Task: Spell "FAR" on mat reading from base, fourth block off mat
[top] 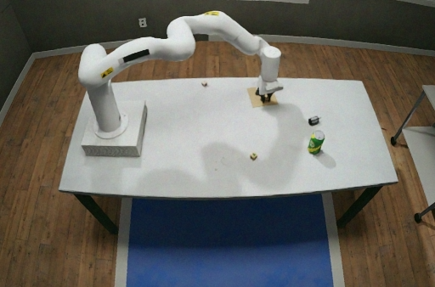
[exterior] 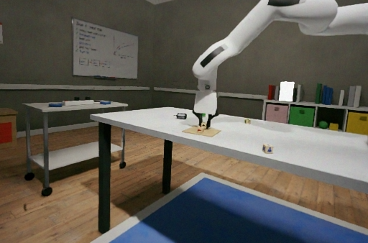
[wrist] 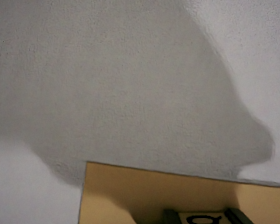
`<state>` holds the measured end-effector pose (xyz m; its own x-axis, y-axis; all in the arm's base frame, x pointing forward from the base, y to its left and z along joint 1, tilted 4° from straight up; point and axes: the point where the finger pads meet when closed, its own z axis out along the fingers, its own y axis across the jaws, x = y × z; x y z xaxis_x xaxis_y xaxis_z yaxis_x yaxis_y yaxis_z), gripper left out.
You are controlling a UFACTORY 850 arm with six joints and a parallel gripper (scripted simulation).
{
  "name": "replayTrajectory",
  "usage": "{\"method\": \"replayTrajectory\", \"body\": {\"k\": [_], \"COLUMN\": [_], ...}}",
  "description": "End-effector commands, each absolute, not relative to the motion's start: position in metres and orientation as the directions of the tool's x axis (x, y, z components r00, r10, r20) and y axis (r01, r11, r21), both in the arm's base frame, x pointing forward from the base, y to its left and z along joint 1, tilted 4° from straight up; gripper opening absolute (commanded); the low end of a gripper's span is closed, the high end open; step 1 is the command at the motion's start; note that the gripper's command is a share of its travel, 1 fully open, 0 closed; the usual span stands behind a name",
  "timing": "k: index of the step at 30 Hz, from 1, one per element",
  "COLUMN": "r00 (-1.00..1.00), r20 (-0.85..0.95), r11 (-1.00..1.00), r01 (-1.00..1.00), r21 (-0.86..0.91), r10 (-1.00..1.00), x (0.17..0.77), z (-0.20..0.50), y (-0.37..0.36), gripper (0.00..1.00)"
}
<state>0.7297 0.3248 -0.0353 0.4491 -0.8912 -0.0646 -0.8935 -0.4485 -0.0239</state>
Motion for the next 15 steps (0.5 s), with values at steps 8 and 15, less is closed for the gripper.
{"method": "replayTrajectory", "body": {"k": [8,15], "r00": [0.449,0.449], "r20": [-0.064,-0.064], "r11": [-0.448,-0.448], "r01": [-0.893,-0.893], "r21": [-0.027,-0.027], "r10": [-0.891,-0.891], "x": [0.7308,0.7308], "z": [-0.0345,-0.0361], "y": [0.3253,0.3254], "gripper": [0.23,0.23]}}
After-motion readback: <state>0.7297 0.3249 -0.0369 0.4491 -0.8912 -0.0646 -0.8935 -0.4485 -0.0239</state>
